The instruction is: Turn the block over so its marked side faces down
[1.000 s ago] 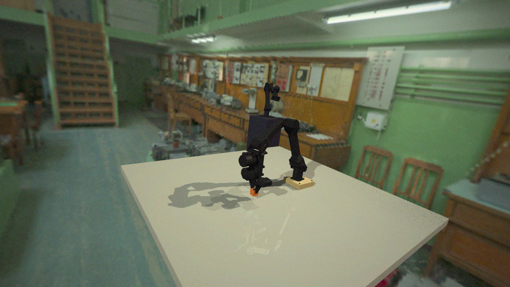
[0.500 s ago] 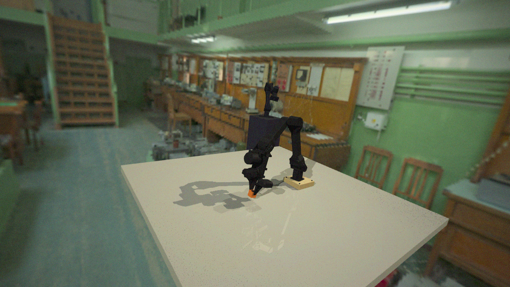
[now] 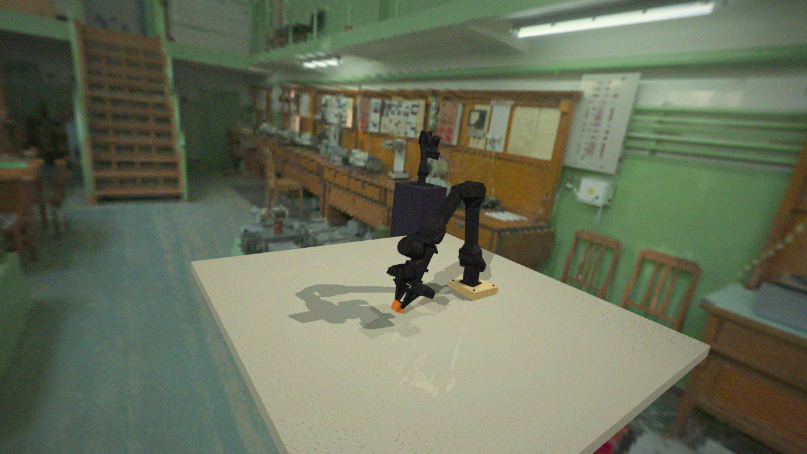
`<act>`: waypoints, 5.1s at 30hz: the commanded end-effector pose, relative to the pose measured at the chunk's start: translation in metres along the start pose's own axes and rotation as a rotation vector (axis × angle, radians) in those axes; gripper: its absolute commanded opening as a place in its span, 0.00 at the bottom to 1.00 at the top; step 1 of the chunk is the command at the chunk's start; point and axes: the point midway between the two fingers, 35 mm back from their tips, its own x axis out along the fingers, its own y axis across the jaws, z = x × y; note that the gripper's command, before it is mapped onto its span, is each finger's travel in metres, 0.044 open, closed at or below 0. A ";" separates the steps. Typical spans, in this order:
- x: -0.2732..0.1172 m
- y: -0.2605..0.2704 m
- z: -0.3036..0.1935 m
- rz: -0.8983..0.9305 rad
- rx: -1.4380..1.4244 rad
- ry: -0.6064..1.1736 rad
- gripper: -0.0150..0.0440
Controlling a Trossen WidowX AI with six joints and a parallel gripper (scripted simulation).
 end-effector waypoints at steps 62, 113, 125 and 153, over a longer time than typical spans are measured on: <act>0.022 -0.001 -0.019 -0.001 -0.005 -0.596 0.39; 0.024 0.002 -0.010 0.002 -0.007 -0.506 1.00; -0.051 -0.001 -0.004 -0.002 -0.003 -0.084 1.00; -0.052 0.000 0.039 -0.004 -0.005 0.388 1.00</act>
